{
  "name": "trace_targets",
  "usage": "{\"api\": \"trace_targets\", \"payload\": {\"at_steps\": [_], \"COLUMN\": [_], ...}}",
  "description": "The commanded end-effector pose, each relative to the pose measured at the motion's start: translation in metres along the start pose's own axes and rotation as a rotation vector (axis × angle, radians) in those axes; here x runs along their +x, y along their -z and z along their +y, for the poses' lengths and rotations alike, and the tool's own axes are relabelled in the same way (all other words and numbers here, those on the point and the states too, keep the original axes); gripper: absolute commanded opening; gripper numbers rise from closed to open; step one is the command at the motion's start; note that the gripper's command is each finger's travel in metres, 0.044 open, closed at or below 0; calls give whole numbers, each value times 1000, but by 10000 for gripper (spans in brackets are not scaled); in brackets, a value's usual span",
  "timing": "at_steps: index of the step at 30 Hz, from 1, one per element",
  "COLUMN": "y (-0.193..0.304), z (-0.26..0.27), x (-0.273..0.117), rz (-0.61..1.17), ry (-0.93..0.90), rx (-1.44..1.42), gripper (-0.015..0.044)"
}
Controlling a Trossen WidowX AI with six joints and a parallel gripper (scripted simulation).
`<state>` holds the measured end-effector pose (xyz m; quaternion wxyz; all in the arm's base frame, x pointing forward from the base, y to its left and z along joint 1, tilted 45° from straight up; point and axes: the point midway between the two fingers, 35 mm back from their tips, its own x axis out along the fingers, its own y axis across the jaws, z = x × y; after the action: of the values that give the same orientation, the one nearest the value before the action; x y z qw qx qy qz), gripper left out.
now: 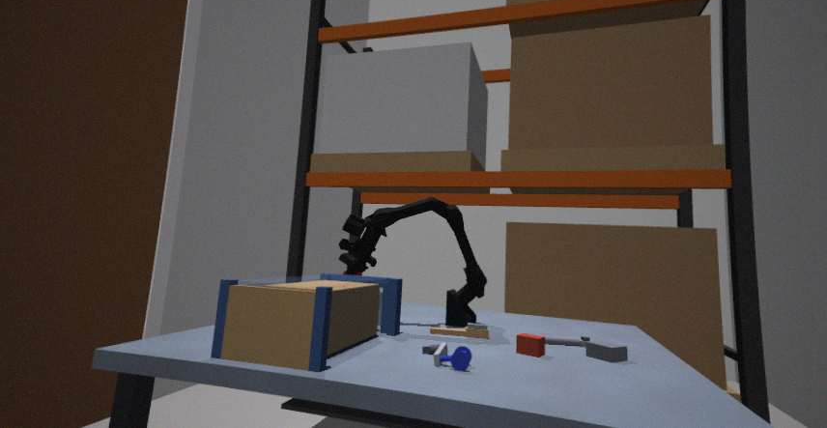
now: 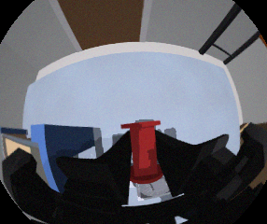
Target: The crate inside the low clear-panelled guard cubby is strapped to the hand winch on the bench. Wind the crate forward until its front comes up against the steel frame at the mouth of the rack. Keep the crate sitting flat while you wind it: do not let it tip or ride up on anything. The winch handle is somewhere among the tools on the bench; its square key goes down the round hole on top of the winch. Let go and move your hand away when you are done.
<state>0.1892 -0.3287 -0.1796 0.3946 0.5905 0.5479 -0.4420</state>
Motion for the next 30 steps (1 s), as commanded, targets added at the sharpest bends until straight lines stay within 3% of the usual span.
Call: {"api": "trace_targets", "payload": {"at_steps": [1, 30], "y": [12, 41], "z": [20, 52], "x": [-2, -17], "rz": [24, 27], "ry": [-29, -31], "rx": [-17, -17], "gripper": [0, 0]}}
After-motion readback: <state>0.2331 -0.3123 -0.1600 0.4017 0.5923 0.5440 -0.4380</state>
